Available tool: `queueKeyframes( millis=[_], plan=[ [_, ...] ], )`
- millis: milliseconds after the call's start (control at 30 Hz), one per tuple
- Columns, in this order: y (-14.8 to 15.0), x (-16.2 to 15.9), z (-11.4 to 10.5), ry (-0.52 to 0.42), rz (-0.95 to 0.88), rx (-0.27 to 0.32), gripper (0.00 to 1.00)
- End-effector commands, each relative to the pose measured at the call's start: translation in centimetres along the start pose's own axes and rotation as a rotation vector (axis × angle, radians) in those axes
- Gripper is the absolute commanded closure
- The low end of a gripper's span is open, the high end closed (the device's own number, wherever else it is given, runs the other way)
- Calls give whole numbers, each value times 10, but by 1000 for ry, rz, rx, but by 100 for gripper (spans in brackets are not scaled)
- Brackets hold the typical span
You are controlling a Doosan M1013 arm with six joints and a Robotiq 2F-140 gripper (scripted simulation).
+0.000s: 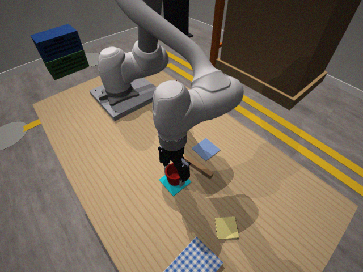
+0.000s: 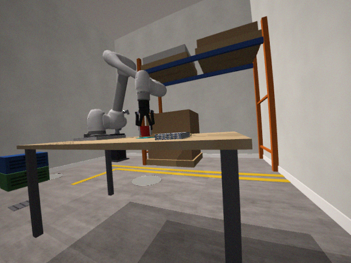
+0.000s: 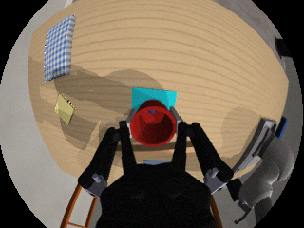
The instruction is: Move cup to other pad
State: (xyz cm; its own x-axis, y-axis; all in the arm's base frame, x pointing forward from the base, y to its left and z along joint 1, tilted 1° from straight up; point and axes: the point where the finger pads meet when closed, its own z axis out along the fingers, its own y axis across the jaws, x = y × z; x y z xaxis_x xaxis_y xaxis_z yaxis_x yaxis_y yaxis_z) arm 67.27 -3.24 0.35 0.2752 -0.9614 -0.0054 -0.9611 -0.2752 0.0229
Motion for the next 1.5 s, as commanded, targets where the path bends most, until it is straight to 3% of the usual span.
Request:
queueKeyframes(
  millis=[0, 733, 767, 1467],
  plan=[
    [0, 0, 1, 0, 0, 0, 51],
    [0, 0, 7, 0, 0, 0, 51],
    [0, 0, 7, 0, 0, 0, 41],
    [0, 0, 7, 0, 0, 0, 41]
  ],
)
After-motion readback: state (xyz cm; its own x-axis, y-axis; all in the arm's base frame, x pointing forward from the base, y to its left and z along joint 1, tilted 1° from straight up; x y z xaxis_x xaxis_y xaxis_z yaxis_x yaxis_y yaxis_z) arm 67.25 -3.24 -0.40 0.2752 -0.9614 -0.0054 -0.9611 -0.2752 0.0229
